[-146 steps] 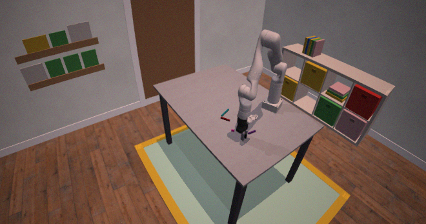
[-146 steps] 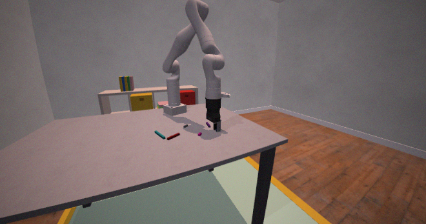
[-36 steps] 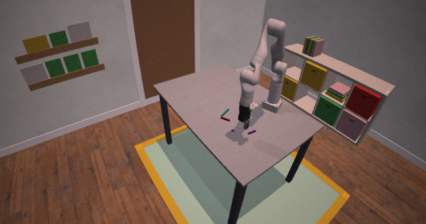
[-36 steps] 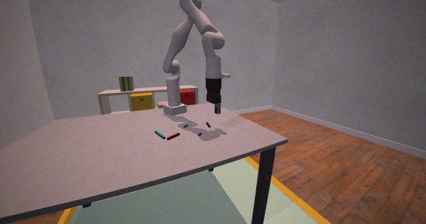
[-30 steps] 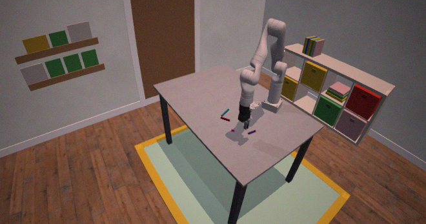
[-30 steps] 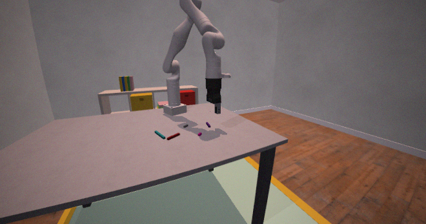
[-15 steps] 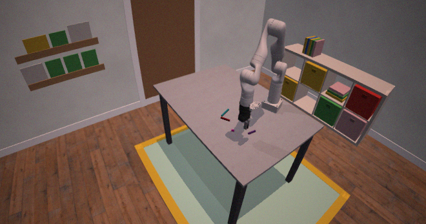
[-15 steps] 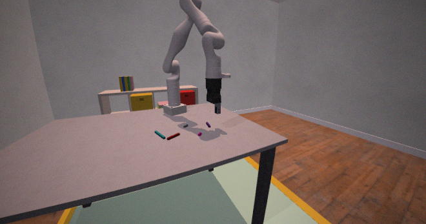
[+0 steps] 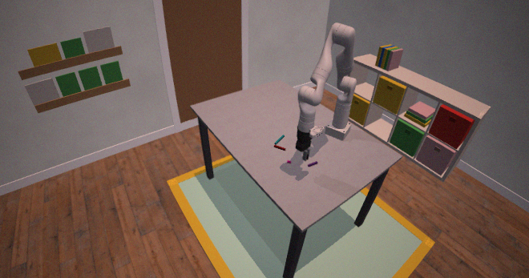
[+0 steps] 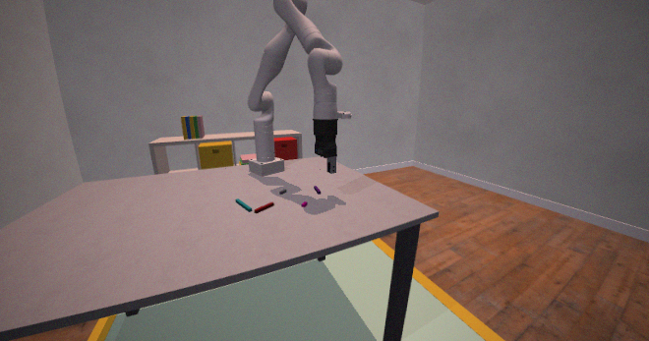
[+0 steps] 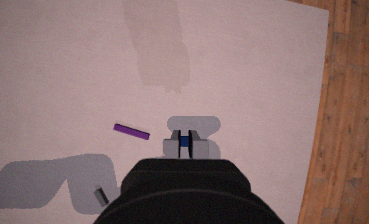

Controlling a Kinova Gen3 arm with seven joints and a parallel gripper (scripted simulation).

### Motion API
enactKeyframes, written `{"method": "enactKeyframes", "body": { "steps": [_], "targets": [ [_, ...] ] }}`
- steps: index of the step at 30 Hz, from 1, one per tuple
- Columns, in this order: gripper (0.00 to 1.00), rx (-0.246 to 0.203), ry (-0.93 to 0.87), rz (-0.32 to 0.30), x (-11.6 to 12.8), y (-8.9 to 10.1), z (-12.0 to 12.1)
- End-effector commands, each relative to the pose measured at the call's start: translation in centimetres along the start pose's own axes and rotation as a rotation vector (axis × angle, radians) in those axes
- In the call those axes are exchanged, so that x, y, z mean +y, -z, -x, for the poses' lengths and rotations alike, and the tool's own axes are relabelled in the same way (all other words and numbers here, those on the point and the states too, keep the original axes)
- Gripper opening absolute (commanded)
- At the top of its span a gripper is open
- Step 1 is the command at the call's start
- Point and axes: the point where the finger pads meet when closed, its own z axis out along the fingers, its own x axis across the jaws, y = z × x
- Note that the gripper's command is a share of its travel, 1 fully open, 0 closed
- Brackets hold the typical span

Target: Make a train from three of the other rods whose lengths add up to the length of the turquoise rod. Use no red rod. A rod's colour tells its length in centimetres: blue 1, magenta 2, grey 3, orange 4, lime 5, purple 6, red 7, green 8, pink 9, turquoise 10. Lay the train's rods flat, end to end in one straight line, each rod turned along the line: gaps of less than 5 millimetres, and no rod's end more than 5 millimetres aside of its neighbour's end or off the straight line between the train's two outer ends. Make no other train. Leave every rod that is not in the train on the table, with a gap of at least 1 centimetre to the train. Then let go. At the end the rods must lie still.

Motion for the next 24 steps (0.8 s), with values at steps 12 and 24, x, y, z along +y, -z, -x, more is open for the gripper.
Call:
{"method": "enactKeyframes", "body": {
  "steps": [12,24],
  "targets": [
    [0.24,0.009,0.271,0.005,2.4,0.3,4.7],
    [0.24,0.012,0.637,0.008,4.7,0.4,11.2]
  ]
}}
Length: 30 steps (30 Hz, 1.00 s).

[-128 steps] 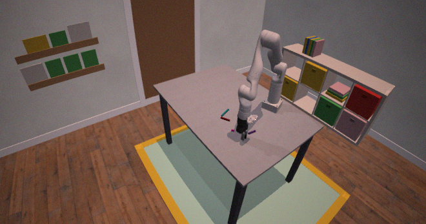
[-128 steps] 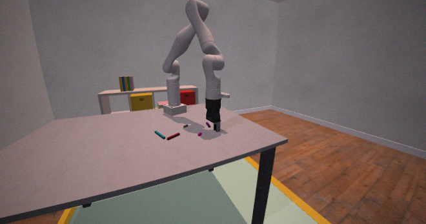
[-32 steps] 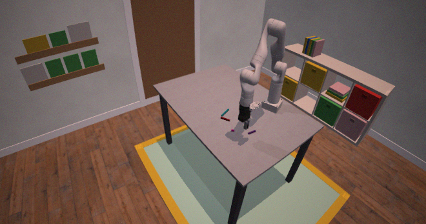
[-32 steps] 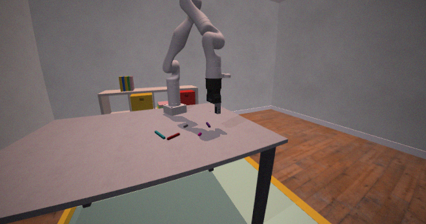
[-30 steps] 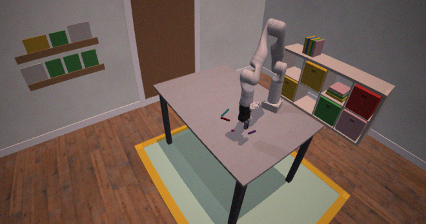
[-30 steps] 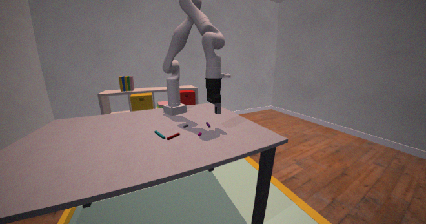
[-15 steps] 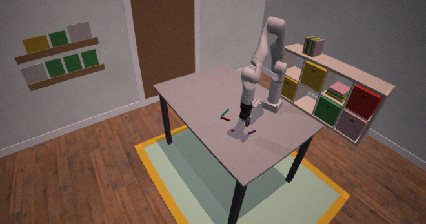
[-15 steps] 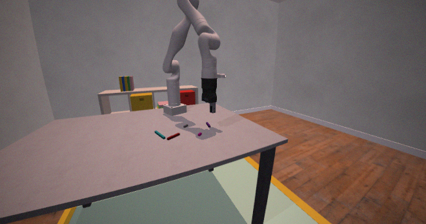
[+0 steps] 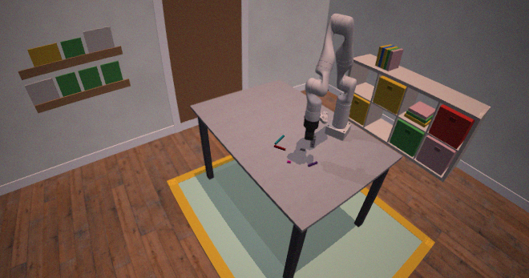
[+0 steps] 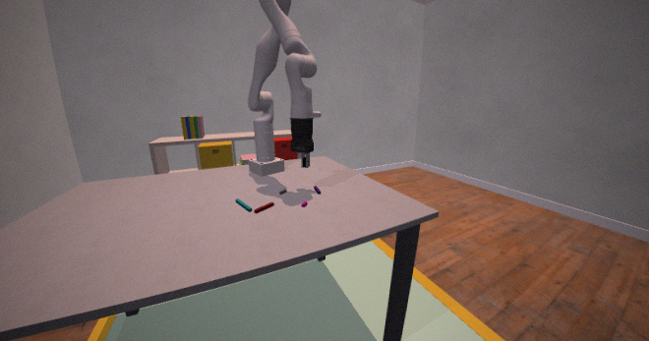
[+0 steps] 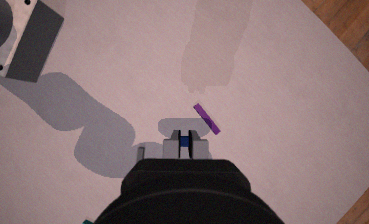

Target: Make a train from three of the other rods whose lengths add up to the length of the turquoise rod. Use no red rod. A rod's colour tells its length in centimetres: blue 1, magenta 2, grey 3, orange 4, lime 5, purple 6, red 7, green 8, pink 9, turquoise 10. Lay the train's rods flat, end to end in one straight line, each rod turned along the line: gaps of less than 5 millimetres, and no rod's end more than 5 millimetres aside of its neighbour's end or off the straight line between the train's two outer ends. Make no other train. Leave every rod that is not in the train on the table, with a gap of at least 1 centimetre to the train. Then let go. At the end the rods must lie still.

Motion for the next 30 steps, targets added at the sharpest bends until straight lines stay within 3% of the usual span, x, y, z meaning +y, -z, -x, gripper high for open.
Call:
{"method": "enactKeyframes", "body": {
  "steps": [1,22,30],
  "targets": [
    [0.24,0.02,0.039,0.004,0.2,0.4,0.8],
    [0.24,0.014,0.045,0.003,0.2,0.0,1.1],
    [0.24,0.014,0.045,0.003,0.2,-1.9,1.1]
  ]
}}
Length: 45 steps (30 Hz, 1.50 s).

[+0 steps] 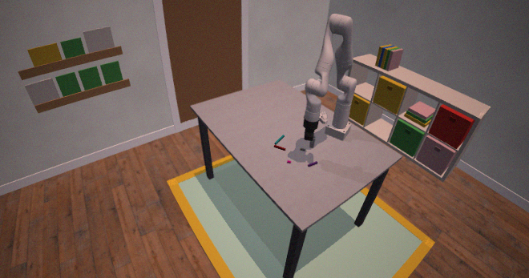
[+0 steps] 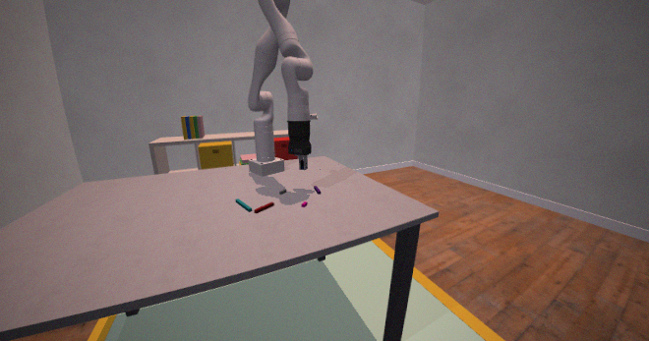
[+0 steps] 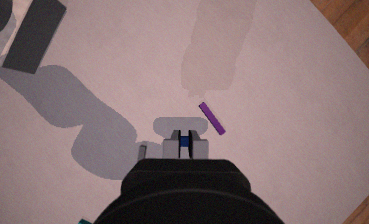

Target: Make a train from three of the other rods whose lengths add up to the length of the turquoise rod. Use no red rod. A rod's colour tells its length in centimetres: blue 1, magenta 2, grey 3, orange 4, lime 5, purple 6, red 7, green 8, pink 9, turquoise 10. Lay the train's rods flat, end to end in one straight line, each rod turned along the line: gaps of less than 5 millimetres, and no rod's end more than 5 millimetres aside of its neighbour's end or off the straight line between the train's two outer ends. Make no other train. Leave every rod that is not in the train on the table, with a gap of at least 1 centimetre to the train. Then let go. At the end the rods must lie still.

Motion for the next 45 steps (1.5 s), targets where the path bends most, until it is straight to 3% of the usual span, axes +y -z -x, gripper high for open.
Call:
{"method": "enactKeyframes", "body": {
  "steps": [1,7,19,45],
  "targets": [
    [0.24,-0.005,0.007,-0.001,0.0,-1.4,0.2],
    [0.24,-0.005,0.007,-0.001,0.0,-4.0,0.3],
    [0.24,-0.006,0.007,0.0,0.0,-7.3,0.3],
    [0.24,-0.012,0.007,-0.006,-0.2,-7.6,0.5]
  ]
}}
